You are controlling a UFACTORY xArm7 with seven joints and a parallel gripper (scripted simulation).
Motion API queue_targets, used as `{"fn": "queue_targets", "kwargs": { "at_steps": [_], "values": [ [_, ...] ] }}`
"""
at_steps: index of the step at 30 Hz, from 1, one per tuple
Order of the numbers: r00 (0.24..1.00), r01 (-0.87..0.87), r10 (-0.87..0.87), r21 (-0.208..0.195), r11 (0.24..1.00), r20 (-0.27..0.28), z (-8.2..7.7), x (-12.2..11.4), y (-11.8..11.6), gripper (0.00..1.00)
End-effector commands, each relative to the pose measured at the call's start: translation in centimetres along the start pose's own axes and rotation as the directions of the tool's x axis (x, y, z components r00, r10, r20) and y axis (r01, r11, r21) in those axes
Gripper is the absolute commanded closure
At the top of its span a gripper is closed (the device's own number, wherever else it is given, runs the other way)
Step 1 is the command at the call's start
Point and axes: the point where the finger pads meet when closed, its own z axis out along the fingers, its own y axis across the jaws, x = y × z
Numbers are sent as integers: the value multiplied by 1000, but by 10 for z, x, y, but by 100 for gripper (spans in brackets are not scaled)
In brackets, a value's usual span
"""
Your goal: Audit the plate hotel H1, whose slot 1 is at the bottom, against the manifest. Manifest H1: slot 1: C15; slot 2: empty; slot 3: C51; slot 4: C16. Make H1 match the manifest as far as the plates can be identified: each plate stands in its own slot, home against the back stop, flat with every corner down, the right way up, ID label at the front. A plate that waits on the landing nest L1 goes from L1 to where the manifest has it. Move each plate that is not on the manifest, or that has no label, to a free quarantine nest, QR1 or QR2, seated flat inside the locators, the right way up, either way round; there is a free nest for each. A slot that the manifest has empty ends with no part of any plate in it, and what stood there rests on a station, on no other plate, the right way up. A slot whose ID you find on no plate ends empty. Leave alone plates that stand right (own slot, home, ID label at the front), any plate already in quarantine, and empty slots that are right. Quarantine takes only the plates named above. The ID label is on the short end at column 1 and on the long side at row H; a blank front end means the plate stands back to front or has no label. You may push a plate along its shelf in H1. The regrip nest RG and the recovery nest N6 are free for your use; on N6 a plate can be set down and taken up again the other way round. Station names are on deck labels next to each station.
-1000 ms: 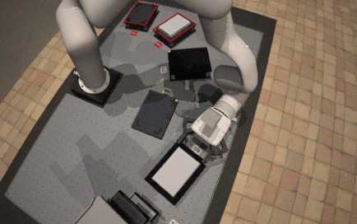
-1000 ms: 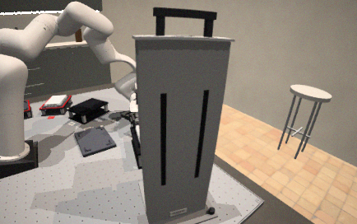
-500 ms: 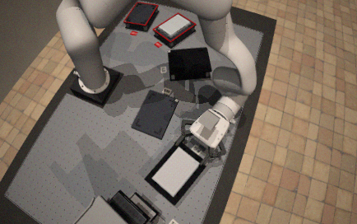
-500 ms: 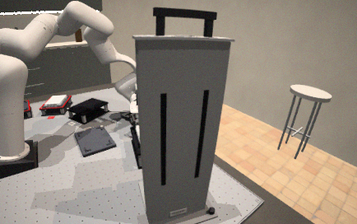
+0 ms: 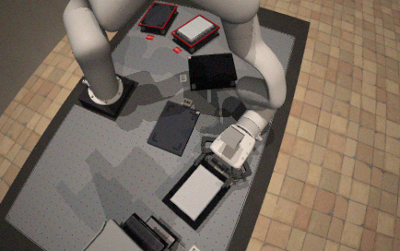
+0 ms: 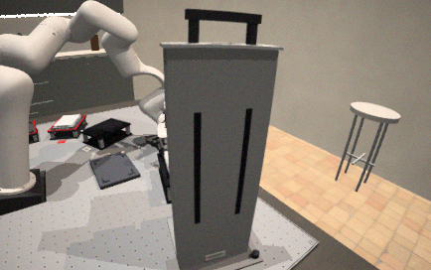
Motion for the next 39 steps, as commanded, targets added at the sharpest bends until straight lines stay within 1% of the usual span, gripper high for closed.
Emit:
{"fn": "queue_targets", "kwargs": {
  "at_steps": [1,15,16,39],
  "values": [
    [1000,-3,3,-1,1000,1,0,1,-1,0],
    [1000,-3,3,0,1000,1,0,1,-1,0],
    [1000,-3,3,-1,1000,1,0,1,-1,100],
    [1000,-3,3,0,1000,1,0,1,-1,100]
  ]
}}
